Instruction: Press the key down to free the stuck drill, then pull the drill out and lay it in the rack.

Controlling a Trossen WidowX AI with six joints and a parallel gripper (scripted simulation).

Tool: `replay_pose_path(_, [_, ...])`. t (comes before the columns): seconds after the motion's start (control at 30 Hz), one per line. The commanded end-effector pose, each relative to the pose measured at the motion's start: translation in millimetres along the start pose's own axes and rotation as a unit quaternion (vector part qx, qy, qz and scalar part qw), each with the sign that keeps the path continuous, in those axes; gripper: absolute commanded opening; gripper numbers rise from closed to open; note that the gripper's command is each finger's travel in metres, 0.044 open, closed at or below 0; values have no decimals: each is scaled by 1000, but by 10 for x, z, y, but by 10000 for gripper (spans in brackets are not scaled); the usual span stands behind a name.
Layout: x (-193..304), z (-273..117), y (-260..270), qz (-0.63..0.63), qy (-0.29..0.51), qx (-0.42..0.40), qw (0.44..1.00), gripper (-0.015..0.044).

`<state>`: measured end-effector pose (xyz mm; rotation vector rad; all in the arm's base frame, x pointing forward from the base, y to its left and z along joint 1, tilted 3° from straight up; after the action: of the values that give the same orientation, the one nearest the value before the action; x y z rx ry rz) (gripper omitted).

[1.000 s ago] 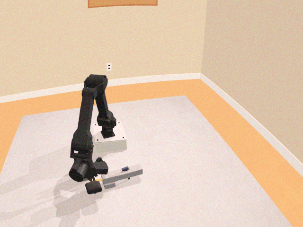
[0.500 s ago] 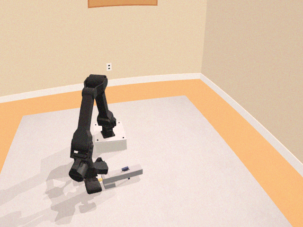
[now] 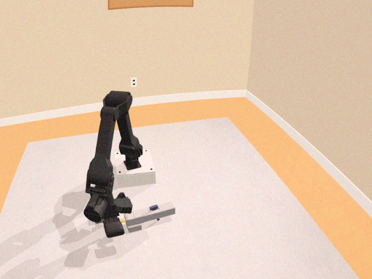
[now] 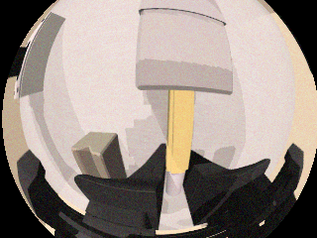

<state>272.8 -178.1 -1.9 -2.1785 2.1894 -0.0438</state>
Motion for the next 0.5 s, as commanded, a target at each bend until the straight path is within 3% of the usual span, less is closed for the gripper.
replay_pose_path(0.0, [24,1,4,-1,-2,-1,1000,0])
replay_pose_path(0.47, [226,-3,5,-1,-1,-1,1000,0])
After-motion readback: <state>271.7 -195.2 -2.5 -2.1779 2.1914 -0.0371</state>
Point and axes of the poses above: the point midway between the two fingers, 35 mm back from their tips, its own z axis out along the fingers, its own y axis across the jaws, x = y × z, the point moved 1 cm from there along -z, back along the fingers, and after that the axes turned 3 degrees about -z, right-handed, at the moved point
